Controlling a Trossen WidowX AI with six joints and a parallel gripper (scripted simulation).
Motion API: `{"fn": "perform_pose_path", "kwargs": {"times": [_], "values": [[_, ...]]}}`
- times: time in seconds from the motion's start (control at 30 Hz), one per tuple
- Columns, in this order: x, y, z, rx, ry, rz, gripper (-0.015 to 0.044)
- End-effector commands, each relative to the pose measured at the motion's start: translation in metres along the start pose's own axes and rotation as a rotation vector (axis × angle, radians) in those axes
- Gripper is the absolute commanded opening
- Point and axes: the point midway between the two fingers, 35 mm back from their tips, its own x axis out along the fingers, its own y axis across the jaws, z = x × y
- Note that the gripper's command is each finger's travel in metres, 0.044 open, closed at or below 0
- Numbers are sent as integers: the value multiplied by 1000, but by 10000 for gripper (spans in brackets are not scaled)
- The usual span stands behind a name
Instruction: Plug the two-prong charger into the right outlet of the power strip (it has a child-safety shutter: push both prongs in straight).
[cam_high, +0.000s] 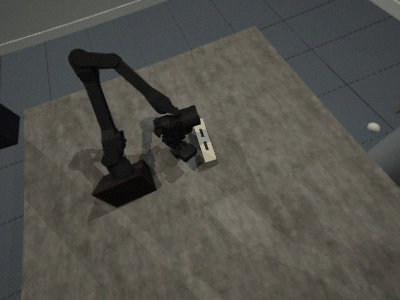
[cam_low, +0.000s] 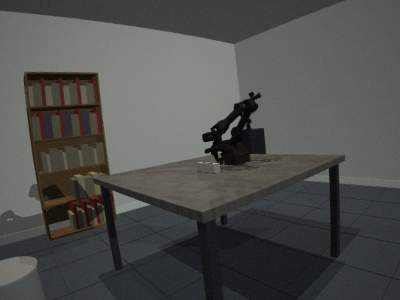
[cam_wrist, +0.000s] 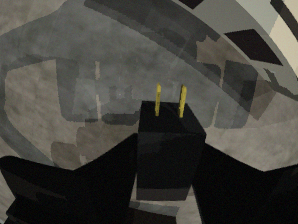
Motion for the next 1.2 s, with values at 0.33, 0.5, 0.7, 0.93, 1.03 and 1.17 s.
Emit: {"fn": "perform_pose_path", "kwargs": {"times": [0.33,0.5,0.7,0.93,1.03,1.17], "values": [[11,-7,-10,239,10,21,0],[15,-10,-12,320,12,26,0],[18,-12,-16,417,14,31,0],[18,-15,-11,424,14,32,0],[18,-17,-8,429,14,32,0],[18,-20,-4,436,14,32,0]]}}
